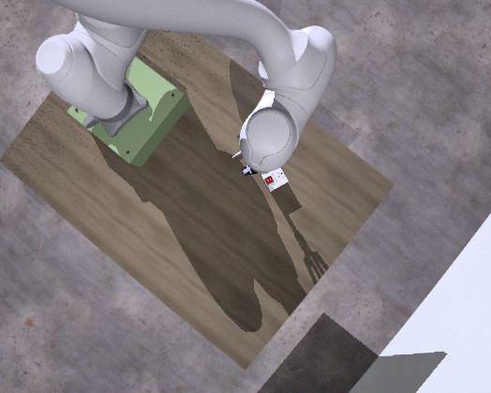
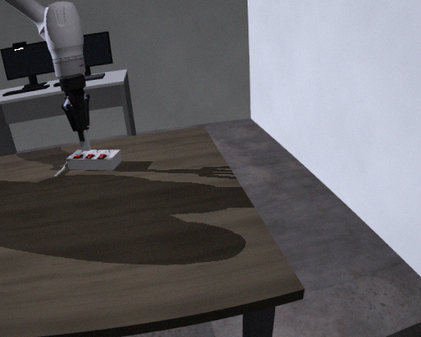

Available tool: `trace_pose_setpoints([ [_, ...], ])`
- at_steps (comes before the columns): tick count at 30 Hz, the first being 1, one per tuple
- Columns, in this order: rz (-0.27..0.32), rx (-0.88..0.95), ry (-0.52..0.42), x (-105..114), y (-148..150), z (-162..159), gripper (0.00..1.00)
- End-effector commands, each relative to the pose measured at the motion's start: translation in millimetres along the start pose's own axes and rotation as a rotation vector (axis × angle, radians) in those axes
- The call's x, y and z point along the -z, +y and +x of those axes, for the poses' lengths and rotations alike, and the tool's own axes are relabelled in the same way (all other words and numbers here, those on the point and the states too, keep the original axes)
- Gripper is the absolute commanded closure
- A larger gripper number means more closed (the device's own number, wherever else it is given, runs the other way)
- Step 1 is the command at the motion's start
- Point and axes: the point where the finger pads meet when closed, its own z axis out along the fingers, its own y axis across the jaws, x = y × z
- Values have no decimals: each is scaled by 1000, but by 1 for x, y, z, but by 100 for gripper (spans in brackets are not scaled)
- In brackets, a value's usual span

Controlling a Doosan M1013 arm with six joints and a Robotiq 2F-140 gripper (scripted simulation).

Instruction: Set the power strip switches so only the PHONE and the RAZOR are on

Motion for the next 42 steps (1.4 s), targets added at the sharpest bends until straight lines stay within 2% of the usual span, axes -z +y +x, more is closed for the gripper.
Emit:
trace_pose_setpoints([
  [1,-3,1,0,11,0,-1,100],
  [24,-3,1,0,14,0,-1,100],
  [29,-3,1,0,25,12,-37,100],
  [42,-3,1,0,28,15,-46,100],
])
